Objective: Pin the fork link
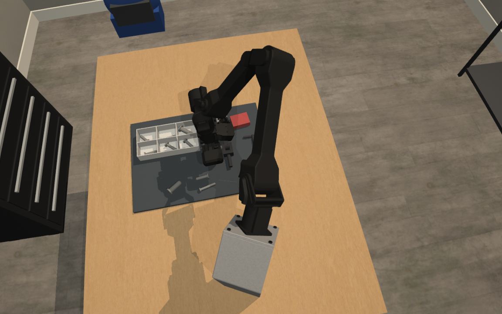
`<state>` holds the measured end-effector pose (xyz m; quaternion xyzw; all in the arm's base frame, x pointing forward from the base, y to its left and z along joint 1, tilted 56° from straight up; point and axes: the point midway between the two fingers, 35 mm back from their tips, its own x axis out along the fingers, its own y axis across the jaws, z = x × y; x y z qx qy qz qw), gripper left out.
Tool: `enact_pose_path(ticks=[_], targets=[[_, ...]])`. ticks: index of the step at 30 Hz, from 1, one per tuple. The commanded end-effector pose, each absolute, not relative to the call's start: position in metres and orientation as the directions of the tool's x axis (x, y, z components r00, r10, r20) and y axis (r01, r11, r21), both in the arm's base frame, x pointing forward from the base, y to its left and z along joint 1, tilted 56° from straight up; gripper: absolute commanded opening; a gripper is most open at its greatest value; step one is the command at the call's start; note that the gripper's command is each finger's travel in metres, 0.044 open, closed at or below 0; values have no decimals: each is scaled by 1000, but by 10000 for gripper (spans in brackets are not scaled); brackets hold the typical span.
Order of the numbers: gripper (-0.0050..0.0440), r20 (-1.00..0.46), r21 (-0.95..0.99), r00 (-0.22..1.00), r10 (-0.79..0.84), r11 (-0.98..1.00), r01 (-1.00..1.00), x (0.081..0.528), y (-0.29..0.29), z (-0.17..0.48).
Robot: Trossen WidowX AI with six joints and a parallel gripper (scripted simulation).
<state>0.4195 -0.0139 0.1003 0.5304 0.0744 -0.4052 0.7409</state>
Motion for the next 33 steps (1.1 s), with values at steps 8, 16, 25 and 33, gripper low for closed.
enact_pose_path(ticks=[8, 16, 25, 33], targets=[[-50, -513, 744, 655, -555, 93, 662, 416, -27, 113], [-50, -513, 744, 655, -555, 93, 662, 416, -27, 113], [-50, -509, 749, 655, -558, 87, 657, 417, -26, 114], [-50, -514, 740, 643, -567, 86, 667, 419, -25, 108]])
